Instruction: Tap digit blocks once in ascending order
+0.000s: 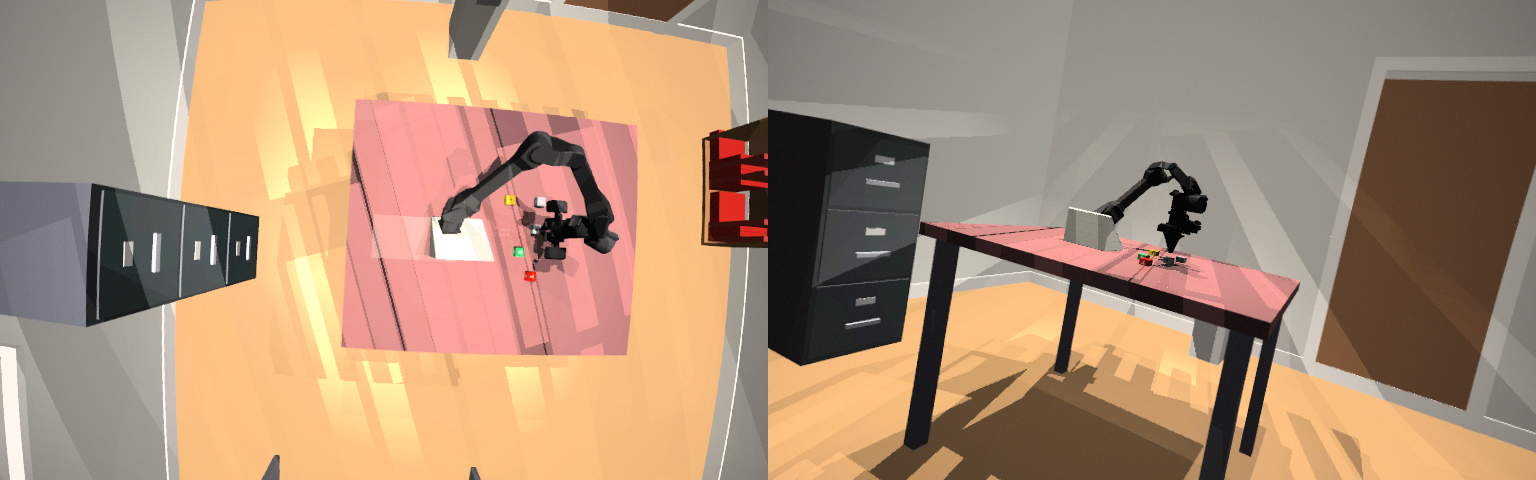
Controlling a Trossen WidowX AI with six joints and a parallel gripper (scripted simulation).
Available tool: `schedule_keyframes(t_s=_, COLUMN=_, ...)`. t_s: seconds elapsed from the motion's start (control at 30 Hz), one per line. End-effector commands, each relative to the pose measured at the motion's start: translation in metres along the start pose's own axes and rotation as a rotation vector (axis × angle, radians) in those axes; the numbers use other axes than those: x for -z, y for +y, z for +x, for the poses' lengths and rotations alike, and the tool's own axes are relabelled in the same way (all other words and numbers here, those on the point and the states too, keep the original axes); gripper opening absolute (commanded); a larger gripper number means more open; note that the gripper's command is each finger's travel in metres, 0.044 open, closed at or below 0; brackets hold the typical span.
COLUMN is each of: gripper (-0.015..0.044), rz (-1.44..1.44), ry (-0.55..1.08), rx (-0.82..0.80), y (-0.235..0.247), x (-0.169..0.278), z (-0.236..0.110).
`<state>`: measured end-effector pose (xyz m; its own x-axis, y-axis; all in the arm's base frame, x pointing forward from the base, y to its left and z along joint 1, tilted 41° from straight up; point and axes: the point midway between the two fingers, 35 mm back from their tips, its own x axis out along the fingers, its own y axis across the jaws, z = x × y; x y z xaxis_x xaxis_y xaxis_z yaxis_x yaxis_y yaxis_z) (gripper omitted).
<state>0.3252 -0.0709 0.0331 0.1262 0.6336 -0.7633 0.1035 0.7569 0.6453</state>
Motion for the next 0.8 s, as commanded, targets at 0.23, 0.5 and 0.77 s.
schedule_keyframes(t_s=0.23, gripper=0.0020, rz=0.007, ry=0.009, rx=-0.008, y=0.001, x=0.003, z=0.021)
schedule_keyframes(t_s=0.5, gripper=0.0020, rz=0.007, ry=0.009, rx=-0.009, y=0.001, x=0.003, z=0.022)
schedule_keyframes(t_s=0.77, gripper=0.0020, rz=0.007, ry=0.009, rx=-0.007, y=0.001, x=0.003, z=-0.008)
